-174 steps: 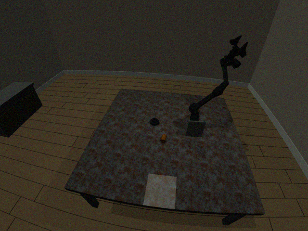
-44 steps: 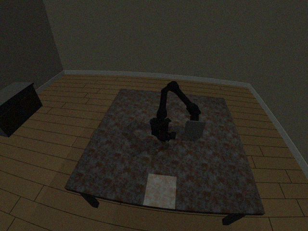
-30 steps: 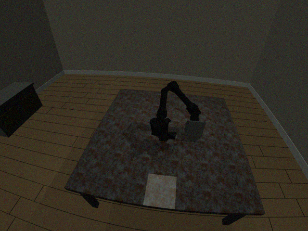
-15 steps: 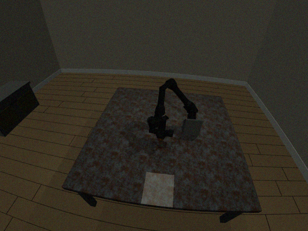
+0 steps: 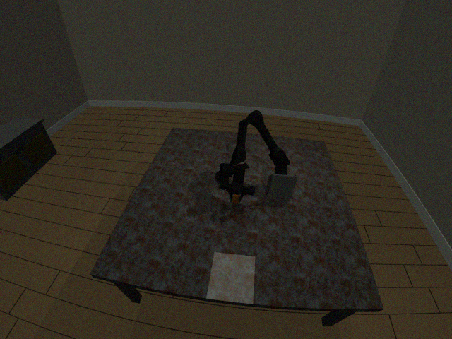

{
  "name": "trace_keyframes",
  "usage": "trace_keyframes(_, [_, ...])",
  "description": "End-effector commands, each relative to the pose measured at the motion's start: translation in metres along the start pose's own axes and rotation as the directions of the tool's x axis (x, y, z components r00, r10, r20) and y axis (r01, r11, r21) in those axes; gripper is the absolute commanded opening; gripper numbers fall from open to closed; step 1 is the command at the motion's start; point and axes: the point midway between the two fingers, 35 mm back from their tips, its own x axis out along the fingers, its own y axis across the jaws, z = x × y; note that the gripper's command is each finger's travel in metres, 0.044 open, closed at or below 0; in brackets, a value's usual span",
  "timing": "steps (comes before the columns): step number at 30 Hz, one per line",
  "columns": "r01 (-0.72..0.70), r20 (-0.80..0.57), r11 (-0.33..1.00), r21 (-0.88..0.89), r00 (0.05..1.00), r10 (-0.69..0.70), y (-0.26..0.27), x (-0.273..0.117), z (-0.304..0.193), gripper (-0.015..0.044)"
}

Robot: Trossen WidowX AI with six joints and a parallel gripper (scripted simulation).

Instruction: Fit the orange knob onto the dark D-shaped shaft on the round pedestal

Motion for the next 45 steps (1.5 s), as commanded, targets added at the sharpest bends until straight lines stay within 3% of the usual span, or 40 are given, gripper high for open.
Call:
trace_keyframes(1, [-0.001,0.065,1.0,-0.006,0.998,0.001,0.001,-0.003,-0.003,0.0179])
trace_keyframes(22, [-0.004,0.413,1.0,-0.01,0.911,0.008,0.001,-0.014,-0.024,0.0179])
trace_keyframes(45, [-0.008,0.73,1.0,-0.015,0.683,0.016,0.002,-0.017,-0.05,0.0179])
